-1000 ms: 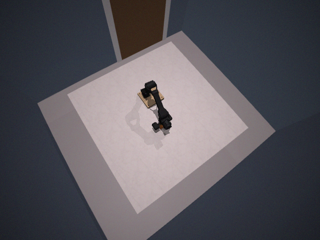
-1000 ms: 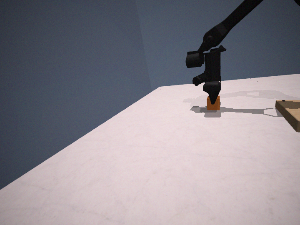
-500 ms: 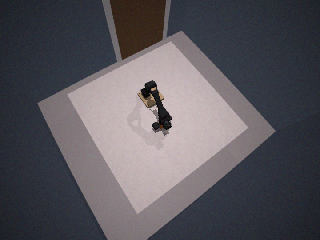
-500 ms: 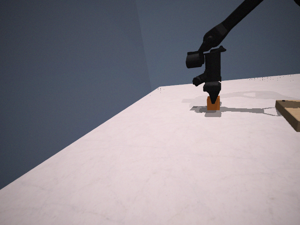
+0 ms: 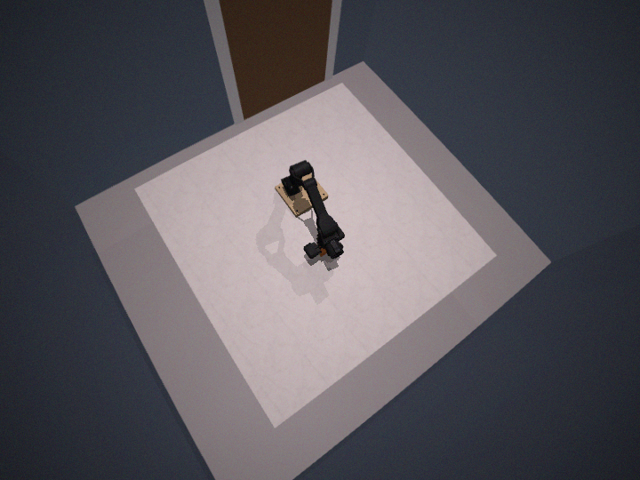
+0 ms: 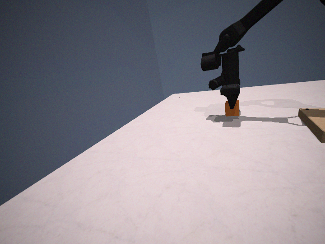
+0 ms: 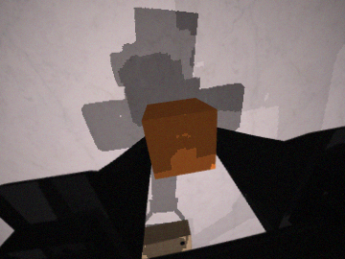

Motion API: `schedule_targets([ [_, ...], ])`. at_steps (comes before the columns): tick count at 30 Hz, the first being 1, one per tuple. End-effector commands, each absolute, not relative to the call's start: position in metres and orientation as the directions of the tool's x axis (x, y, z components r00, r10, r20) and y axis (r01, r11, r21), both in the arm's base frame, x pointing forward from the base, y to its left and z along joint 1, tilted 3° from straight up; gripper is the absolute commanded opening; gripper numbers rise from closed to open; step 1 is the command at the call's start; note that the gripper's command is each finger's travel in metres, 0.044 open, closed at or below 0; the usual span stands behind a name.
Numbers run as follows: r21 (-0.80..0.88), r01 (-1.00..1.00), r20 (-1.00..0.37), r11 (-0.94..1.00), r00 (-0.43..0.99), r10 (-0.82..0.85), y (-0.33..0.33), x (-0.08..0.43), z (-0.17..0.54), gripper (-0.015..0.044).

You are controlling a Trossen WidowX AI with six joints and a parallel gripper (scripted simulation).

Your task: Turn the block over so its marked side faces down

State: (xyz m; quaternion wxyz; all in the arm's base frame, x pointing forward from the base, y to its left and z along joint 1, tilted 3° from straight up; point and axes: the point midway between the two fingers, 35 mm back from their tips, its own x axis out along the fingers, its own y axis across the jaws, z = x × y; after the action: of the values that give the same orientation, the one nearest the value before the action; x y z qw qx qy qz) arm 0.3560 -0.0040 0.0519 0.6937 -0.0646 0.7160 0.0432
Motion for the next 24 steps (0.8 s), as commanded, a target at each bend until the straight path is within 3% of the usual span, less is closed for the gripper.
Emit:
schedule_targets([
  [1, -0.032, -0.150, -0.999, 0.988, -0.010, -0.034, -0.0038, 0.3584, 0.0642, 0.0000],
  [24, -0.026, -0.146, -0.953, 0.989, 0.303, 0.020, -0.0047, 0.3594, 0.0567, 0.0000],
])
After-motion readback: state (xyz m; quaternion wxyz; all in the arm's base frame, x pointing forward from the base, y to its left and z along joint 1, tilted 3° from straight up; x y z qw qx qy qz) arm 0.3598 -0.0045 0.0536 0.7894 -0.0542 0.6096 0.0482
